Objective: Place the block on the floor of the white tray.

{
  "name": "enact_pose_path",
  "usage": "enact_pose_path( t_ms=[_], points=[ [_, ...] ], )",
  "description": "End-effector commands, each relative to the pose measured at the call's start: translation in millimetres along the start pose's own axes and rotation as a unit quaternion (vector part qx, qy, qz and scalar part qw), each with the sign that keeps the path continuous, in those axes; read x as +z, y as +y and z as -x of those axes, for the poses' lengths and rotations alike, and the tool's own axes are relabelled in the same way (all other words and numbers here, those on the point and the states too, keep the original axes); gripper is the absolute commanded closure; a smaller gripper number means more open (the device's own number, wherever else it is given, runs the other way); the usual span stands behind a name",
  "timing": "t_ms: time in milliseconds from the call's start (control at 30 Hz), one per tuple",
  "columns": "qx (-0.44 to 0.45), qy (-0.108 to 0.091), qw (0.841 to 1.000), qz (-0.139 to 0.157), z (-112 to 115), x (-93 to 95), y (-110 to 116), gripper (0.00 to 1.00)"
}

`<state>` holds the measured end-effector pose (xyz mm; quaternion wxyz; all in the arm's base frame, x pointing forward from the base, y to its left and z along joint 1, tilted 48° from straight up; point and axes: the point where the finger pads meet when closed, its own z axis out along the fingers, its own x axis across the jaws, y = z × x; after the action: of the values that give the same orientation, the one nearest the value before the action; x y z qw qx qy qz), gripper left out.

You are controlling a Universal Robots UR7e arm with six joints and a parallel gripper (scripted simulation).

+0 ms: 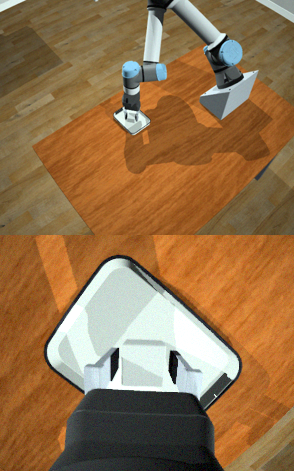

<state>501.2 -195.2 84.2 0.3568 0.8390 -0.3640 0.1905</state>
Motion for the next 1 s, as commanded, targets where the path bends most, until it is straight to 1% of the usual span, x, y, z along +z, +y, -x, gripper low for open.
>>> enact_pose_path(
  t_ms=[0, 200, 467, 533, 767, 967],
  points=[
    [0.000, 0.000, 1.000, 0.000, -0.3, -1.1, -0.2, 0.00],
    [0.000, 0.000, 1.000, 0.000, -0.3, -8.9, -0.2, 0.00],
    [0.000, 0.000, 1.000, 0.000, -0.2, -31.0, -0.1, 0.00],
    [0.000, 0.000, 1.000, 0.000, -0.2, -31.0, -0.1, 0.00],
    [0.000, 0.000, 1.000, 0.000, -0.2, -50.3, -0.1, 0.00],
    [0.000, 0.000, 1.000, 0.000, -0.2, -58.9, -0.1, 0.00]
  ],
)
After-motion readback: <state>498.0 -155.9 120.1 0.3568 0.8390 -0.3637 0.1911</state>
